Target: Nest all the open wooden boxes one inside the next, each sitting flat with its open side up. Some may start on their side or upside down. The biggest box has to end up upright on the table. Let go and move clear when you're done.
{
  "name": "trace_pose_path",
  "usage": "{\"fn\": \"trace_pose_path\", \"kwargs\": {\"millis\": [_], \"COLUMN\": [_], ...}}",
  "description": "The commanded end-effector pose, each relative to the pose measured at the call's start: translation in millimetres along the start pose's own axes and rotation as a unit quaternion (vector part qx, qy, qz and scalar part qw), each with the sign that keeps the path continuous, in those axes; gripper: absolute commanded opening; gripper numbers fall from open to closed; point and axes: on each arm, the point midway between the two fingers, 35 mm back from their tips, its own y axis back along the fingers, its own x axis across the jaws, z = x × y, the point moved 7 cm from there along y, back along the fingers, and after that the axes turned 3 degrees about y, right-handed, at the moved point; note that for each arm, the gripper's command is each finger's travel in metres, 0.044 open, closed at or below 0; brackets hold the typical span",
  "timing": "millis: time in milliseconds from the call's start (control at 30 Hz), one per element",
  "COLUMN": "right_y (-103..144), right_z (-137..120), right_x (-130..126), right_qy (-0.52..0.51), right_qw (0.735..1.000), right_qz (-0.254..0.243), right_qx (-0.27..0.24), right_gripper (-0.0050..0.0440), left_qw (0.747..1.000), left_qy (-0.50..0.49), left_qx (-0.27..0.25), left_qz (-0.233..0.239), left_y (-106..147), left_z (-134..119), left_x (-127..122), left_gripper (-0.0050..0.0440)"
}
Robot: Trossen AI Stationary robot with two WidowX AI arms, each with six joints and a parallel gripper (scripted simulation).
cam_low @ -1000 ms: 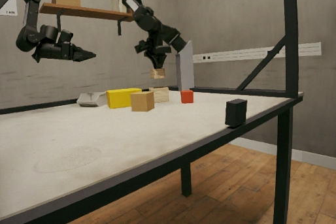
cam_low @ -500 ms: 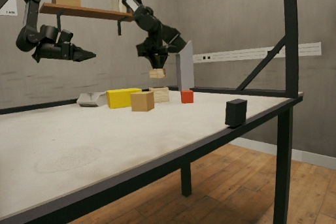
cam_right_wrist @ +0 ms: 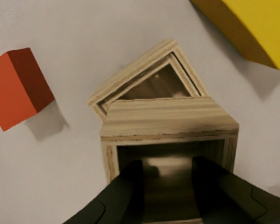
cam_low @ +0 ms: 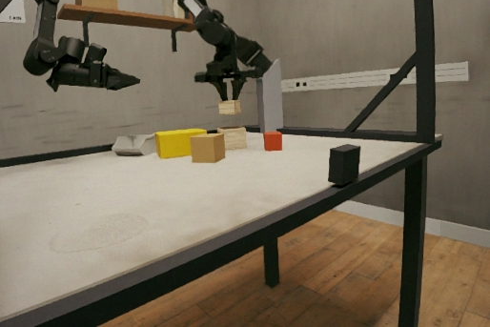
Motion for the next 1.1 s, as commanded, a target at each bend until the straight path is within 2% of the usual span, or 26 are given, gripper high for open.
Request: {"fn": "trace_pose_path", "kwargs": {"millis": [0, 333, 467, 667, 900, 967, 1067], "right_y": [5.1, 5.2, 5.3, 5.4, 5.5, 5.5, 5.6], "right_z": [4.7, 4.7, 4.7, 4.8, 4.8, 4.8, 4.8], "right_x": [-2.6, -2.9, -3.0, -3.4, -3.6, -3.6, -3.7], "right_qy": [0.060, 0.231, 0.265, 0.364, 0.474, 0.474, 0.519], "right_qw": [0.998, 0.973, 0.964, 0.931, 0.880, 0.880, 0.855], "right_qz": [0.001, -0.002, -0.002, -0.004, -0.006, -0.006, -0.007], "right_qx": [-0.013, -0.013, -0.013, -0.012, -0.012, -0.012, -0.011], "right_gripper": [0.0187, 0.0187, 0.0187, 0.0187, 0.0187, 0.0187, 0.0187], "left_qw": [1.000, 1.000, 1.000, 1.000, 1.000, 1.000, 1.000], "left_qy": [0.000, 0.000, 0.000, 0.000, 0.000, 0.000, 0.000], "left_qx": [0.001, 0.001, 0.001, 0.001, 0.001, 0.001, 0.001], "left_qz": [0.000, 0.000, 0.000, 0.000, 0.000, 0.000, 0.000], "left_y": [0.7, 0.7, 0.7, 0.7, 0.7, 0.7, 0.7], "left_z": [-0.5, -0.5, -0.5, -0.5, -0.5, -0.5, -0.5], "left_x": [0.4, 0.4, 0.4, 0.4, 0.4, 0.4, 0.4], "left_gripper": [0.0400, 0.0400, 0.0400, 0.0400, 0.0400, 0.0400, 0.0400]}}
